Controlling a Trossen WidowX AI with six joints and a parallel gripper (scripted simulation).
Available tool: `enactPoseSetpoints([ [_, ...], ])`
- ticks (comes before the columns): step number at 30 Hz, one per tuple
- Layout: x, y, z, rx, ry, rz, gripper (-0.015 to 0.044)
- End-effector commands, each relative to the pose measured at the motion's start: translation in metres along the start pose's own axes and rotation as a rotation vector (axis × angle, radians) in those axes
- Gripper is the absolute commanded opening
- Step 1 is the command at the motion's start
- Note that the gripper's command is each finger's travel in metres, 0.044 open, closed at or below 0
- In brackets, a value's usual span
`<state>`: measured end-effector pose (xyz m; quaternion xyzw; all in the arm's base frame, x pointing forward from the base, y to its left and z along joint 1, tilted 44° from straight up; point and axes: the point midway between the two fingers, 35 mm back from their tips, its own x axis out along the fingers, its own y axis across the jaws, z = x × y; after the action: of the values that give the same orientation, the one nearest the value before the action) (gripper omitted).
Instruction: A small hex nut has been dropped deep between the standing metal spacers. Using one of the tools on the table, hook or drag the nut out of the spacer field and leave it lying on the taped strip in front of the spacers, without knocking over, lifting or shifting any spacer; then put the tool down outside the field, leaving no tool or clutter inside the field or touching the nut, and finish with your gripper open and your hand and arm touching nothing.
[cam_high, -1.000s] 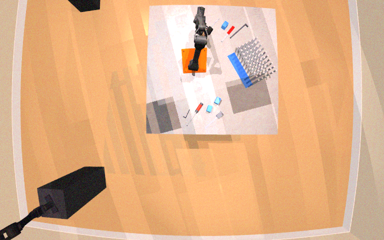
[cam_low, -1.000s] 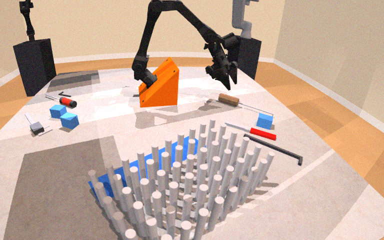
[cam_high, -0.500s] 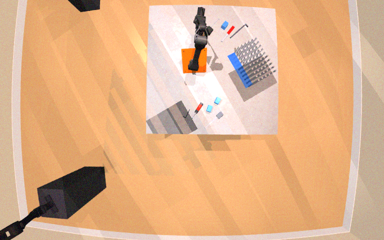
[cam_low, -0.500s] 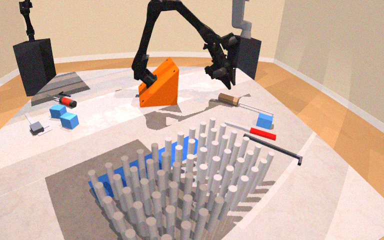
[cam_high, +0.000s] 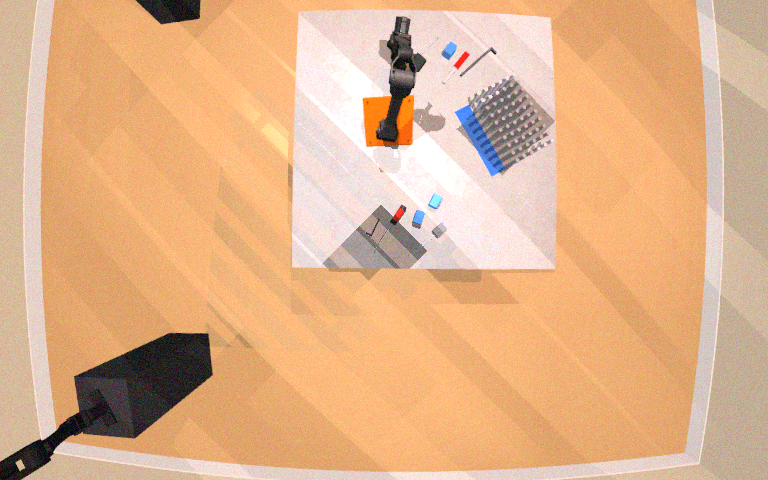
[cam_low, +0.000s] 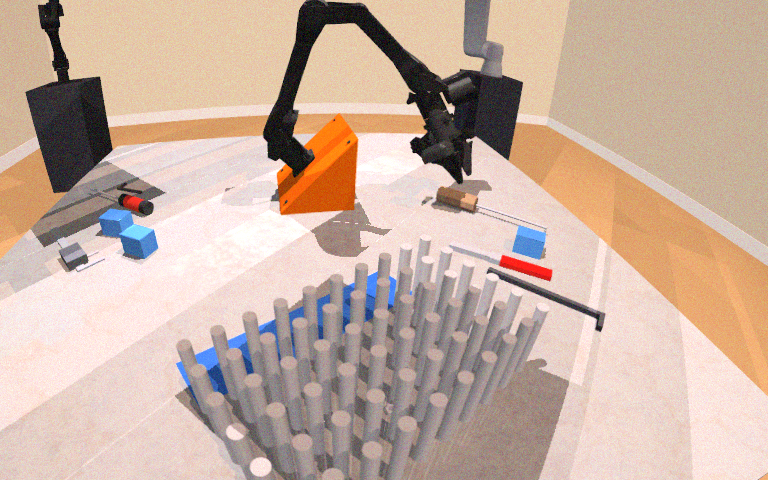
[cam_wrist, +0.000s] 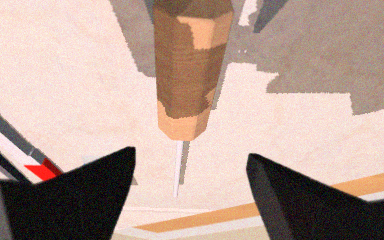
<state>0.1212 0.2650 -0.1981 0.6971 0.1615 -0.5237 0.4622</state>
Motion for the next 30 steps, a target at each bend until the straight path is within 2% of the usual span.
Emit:
enactPoseSetpoints([
  [1, 0.007, 0.002, 0.007, -0.010, -0.005, 0.010, 0.0280],
  [30, 0.045, 0.005, 0.034, -0.010, -0.006, 0.011, 0.0280],
])
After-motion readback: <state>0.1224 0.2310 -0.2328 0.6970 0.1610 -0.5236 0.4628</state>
